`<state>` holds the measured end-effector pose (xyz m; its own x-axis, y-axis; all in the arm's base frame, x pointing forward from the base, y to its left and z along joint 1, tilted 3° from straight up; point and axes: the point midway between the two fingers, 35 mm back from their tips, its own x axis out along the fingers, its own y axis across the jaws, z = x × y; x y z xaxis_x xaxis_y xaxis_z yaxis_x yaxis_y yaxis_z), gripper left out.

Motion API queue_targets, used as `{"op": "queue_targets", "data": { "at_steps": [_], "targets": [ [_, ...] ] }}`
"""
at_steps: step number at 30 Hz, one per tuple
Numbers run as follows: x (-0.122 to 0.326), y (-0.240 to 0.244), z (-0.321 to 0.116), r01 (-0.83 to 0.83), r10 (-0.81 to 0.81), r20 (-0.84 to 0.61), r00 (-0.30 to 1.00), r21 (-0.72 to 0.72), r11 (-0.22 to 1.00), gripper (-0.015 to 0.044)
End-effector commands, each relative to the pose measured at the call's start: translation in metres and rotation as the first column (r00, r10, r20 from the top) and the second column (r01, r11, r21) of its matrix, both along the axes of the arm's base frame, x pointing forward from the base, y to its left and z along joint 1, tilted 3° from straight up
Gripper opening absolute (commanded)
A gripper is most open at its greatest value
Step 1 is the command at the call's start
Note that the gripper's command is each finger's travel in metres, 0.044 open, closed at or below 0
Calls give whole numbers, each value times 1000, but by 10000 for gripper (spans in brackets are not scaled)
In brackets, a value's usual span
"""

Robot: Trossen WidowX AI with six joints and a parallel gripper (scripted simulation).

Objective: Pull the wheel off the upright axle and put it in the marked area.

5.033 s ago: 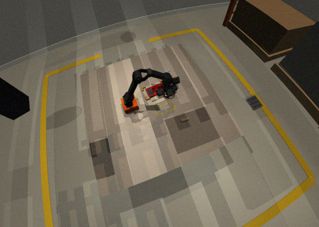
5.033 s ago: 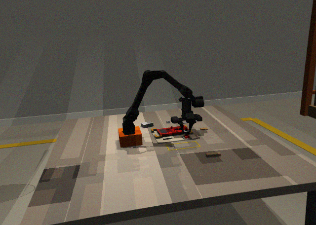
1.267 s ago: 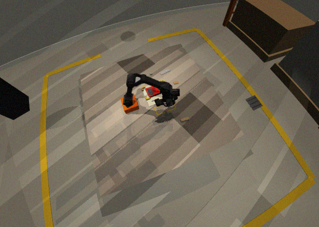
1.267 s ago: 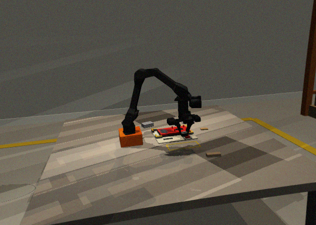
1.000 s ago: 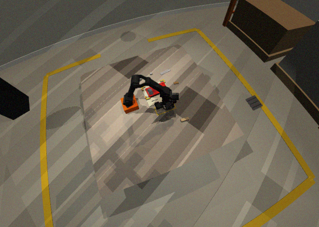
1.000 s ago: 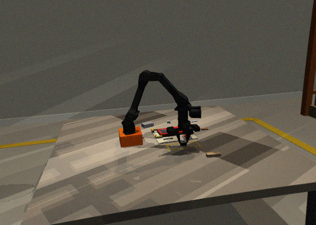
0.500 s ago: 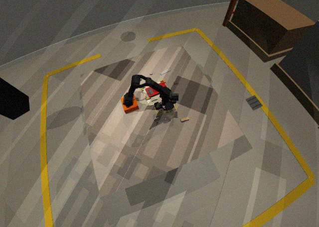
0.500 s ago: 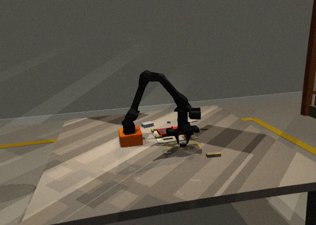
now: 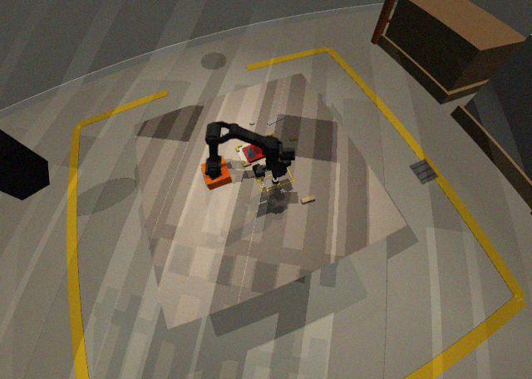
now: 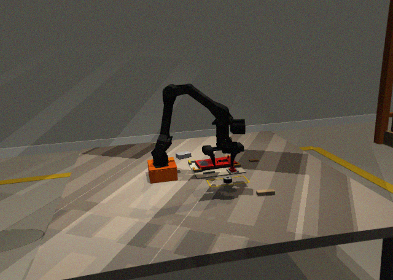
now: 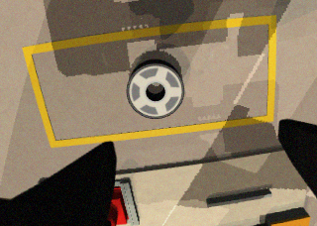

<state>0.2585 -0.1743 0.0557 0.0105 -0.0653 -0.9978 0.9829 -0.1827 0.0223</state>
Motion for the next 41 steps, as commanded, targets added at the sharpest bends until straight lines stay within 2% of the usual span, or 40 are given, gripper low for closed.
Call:
{"op": "queue_targets", "data": {
  "at_steps": [1, 6, 41],
  "targets": [
    [-27, 21, 20, 2, -2, 0, 1000, -1, 1000, 440],
    [-57, 42, 33, 3, -3, -6, 1000, 1, 1000, 440],
    [-57, 42, 33, 3, -3, -6, 1000, 1, 1000, 440]
  ]
}}
